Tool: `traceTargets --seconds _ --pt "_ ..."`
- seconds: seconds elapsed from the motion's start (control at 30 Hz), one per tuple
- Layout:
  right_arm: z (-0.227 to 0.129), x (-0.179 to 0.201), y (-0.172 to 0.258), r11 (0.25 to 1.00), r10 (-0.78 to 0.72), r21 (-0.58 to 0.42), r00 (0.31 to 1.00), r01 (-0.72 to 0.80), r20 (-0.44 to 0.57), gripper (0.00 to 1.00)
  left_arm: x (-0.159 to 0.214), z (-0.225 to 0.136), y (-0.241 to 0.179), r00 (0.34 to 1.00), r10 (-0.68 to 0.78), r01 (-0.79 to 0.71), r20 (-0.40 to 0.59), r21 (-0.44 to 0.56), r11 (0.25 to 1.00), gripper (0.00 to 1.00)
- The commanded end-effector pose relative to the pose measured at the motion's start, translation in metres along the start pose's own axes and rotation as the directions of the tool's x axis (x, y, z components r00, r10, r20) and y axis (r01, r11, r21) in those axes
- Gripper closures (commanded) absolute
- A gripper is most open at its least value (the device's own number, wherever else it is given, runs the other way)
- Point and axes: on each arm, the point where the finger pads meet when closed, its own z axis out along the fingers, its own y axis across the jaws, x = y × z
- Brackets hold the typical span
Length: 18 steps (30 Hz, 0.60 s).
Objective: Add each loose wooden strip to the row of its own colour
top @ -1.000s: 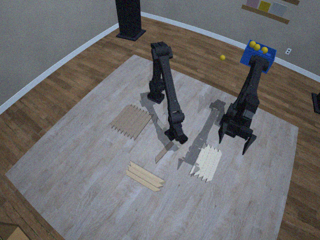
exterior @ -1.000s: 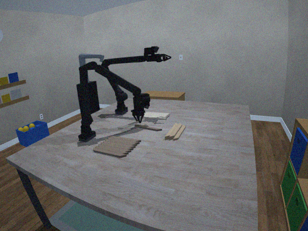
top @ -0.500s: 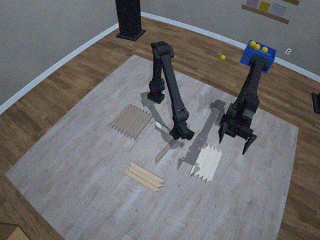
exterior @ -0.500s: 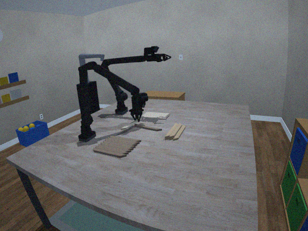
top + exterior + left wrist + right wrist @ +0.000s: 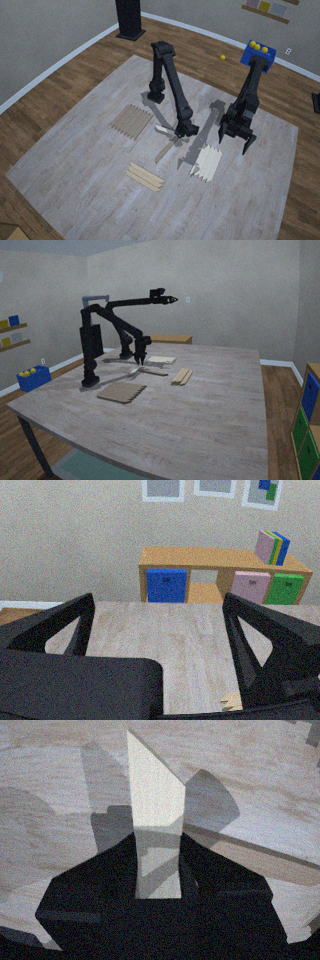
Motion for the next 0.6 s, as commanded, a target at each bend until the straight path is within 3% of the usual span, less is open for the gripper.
traceTargets --seconds 0.0,0.4,0.57 --pt "-0.001 -0.011 0.005 0.989 -0.149 0.013 0.989 0.149 0.014 1.00 -0.008 0.004 -0.003 1.000 0.011 -0.012 0.011 0.009 1.000 0.00" --pt "-0.015 -0.030 0.016 0.936 -0.352 0.048 0.936 0.350 0.032 1.00 -0.003 0.000 -0.003 1.000 0.011 -0.011 0.005 0.010 1.000 0.00" --pt "0.003 -0.026 0.031 0.897 -0.441 0.010 0.897 0.441 0.009 1.00 -0.001 -0.003 -0.004 1.000 0.012 -0.012 0.003 0.010 1.000 0.00"
